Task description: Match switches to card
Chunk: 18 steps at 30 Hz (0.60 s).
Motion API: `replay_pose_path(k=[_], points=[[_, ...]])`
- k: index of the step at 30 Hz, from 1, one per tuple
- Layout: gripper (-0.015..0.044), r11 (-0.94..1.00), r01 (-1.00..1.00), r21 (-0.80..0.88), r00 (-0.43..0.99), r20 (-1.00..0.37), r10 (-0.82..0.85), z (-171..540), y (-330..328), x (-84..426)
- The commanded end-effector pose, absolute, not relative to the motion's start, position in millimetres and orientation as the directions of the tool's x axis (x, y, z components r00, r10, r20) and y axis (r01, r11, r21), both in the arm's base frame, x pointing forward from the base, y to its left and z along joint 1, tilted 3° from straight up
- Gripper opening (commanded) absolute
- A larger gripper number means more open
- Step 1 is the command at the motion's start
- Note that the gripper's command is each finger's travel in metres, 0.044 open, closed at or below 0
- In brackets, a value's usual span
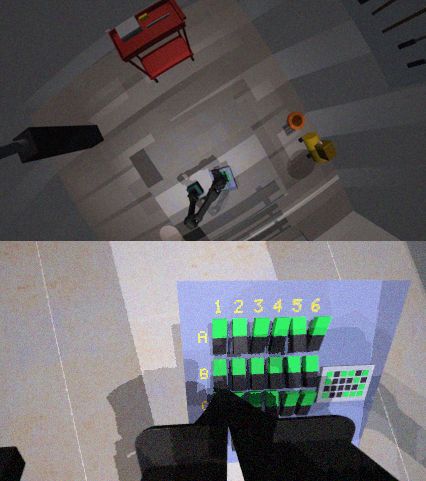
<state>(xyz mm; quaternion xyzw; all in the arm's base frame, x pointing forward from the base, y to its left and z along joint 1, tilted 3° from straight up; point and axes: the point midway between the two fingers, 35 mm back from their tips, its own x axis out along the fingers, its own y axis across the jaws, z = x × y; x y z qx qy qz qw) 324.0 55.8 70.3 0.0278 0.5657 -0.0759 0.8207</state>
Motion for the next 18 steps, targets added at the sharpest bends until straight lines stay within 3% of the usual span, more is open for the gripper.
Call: replay_pose_path(k=[1, 18], points=[[0.0000, 0.987, 0.153, -0.044, 0.349, -0.932, -0.096, 65.9, 55.1, 325.5], [0.0000, 0.987, 0.153, -0.044, 0.349, -0.932, -0.096, 56.1, 54.1, 329.0]])
